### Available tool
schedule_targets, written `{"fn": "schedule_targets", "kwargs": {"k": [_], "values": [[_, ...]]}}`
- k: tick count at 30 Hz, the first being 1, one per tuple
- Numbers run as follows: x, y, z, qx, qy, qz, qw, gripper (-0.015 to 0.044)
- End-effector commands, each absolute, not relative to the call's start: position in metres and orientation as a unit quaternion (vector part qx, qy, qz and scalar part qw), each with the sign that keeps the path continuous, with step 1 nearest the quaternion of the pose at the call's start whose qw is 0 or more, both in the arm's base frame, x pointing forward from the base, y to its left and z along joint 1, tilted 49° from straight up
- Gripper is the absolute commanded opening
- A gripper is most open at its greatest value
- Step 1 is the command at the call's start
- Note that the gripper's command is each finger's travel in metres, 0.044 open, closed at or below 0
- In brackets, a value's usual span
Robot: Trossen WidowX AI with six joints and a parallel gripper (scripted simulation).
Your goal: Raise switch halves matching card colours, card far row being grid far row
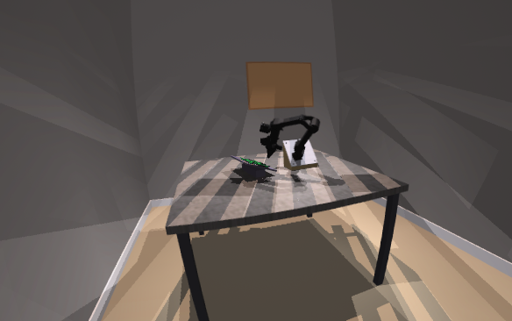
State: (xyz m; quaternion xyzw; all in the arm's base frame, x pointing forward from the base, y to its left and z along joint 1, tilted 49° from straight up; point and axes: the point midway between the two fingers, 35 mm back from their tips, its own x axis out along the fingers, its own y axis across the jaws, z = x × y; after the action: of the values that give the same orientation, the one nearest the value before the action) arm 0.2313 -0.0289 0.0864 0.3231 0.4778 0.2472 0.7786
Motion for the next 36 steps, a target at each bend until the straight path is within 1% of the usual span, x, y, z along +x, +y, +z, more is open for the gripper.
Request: {"fn": "schedule_targets", "kwargs": {"k": [1,4,11,14,17,21,36], "values": [[0.225,-0.036,0.095,0.323,0.476,0.249,0.779,0.0],[0.225,-0.041,0.09,0.322,0.476,0.248,0.78,0.0],[0.22,-0.089,0.029,0.32,0.477,0.247,0.781,0.0],[0.216,-0.098,0.015,0.32,0.476,0.248,0.781,0.0],[0.217,-0.096,0.014,0.32,0.475,0.248,0.781,0.0],[0.229,-0.074,-0.004,0.323,0.466,0.244,0.787,0.0],[0.237,-0.062,-0.014,0.324,0.465,0.245,0.787,0.0]]}}
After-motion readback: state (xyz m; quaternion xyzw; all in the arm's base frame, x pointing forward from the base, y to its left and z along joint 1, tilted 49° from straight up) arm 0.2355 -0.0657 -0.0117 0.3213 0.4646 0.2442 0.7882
